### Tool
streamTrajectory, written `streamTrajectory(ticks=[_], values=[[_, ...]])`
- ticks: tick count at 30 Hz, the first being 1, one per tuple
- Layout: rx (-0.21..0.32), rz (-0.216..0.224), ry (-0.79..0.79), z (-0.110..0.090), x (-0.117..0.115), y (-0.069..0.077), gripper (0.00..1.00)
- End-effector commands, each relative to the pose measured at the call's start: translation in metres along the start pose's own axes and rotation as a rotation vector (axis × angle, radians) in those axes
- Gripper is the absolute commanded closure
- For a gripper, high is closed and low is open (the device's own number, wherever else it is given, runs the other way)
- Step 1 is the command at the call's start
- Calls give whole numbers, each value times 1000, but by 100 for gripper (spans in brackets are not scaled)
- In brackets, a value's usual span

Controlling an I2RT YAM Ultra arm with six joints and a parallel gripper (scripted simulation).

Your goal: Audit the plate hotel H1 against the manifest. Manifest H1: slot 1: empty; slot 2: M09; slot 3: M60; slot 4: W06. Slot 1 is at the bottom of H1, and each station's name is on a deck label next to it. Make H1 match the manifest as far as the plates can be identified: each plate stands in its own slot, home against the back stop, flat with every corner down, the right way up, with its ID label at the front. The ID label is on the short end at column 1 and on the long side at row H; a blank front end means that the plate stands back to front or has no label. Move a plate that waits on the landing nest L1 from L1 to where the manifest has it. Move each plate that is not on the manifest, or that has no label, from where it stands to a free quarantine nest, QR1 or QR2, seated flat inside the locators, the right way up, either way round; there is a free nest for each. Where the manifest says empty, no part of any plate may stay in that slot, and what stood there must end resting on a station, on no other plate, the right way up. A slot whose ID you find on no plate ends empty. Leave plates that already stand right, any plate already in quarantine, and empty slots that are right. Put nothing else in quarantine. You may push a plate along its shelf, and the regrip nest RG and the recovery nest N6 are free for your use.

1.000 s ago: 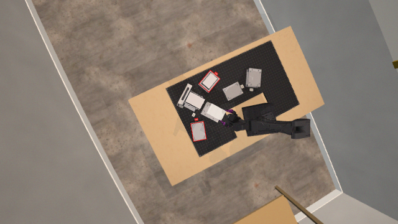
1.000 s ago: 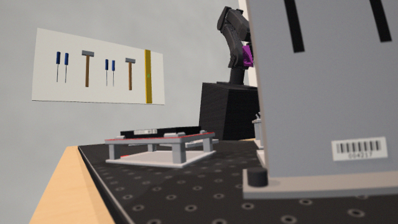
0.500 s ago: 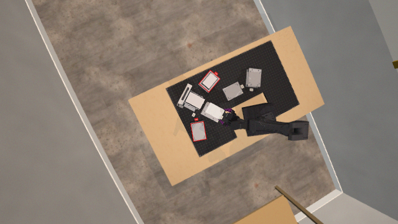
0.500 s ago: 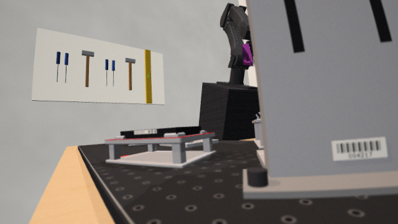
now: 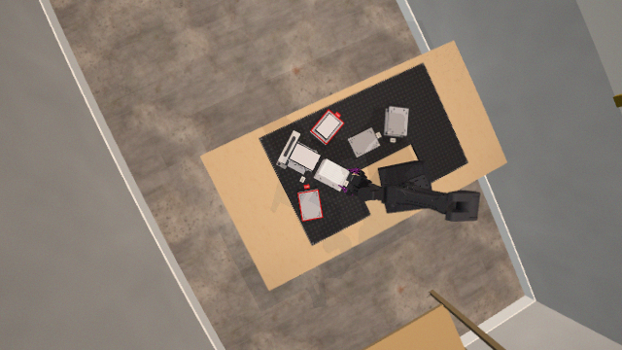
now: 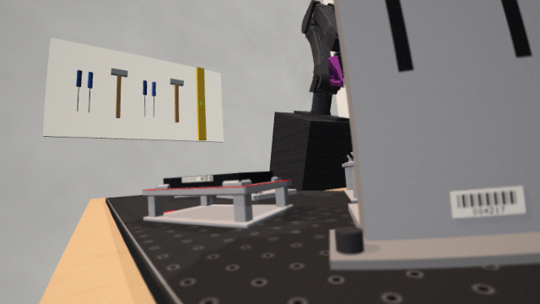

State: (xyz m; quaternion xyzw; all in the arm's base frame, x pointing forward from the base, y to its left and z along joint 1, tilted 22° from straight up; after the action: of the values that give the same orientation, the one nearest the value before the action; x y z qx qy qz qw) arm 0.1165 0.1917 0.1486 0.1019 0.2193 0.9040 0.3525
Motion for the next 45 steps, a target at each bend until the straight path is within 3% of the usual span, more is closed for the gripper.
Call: streamTrajectory(ticks=[1, 45], values=[[-29, 3, -5, 8, 0, -1, 14], [-30, 3, -5, 35, -6, -27, 14]])
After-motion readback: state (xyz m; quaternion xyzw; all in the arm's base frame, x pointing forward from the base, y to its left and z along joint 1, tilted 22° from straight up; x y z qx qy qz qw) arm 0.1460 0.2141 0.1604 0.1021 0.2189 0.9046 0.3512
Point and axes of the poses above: the point where the finger pads meet when closed, its own y axis back along the fingers, its own x axis across the jaws, z = x × y, the point moved 9 cm from there along y, back along the fingers, and after that the axes turned 13 degrees about y, right-handed, at the moved point
